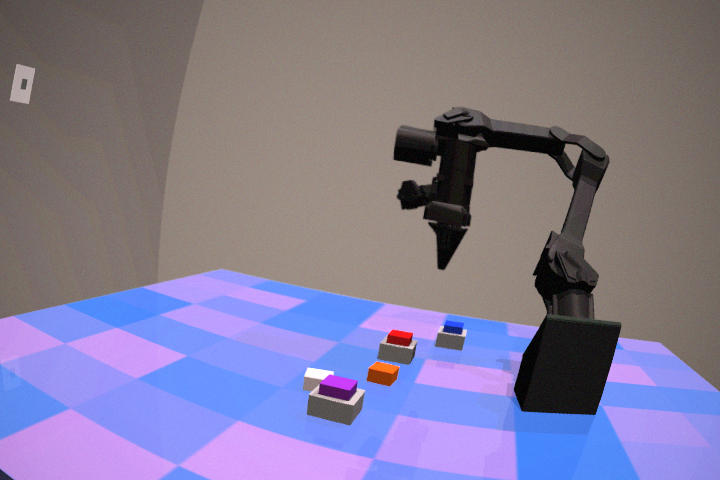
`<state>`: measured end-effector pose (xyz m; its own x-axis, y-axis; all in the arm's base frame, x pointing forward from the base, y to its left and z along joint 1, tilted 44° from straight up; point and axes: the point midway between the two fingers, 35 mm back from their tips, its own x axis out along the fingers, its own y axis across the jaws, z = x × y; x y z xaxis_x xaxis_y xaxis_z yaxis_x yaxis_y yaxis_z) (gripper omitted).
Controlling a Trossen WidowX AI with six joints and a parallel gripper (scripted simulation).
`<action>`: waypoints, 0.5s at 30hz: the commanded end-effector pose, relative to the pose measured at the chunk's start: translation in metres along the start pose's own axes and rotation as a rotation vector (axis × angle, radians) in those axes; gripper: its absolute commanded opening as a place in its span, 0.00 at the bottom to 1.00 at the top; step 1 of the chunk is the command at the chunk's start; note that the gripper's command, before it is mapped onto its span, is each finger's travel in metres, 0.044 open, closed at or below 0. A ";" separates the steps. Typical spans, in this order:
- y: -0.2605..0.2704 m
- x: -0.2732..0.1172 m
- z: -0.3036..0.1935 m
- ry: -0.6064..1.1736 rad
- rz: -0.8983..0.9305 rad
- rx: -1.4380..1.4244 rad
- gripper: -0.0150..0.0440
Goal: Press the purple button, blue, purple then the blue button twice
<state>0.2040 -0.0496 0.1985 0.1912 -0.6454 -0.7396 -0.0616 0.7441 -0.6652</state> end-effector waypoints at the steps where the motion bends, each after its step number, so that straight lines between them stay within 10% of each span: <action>1: 0.051 -0.004 0.040 -0.008 0.043 -0.013 0.29; 15: 0.241 -0.004 0.080 0.013 0.041 -0.012 0.29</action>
<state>0.2720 0.1074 0.0883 0.1811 -0.6045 -0.7757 -0.0923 0.7749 -0.6254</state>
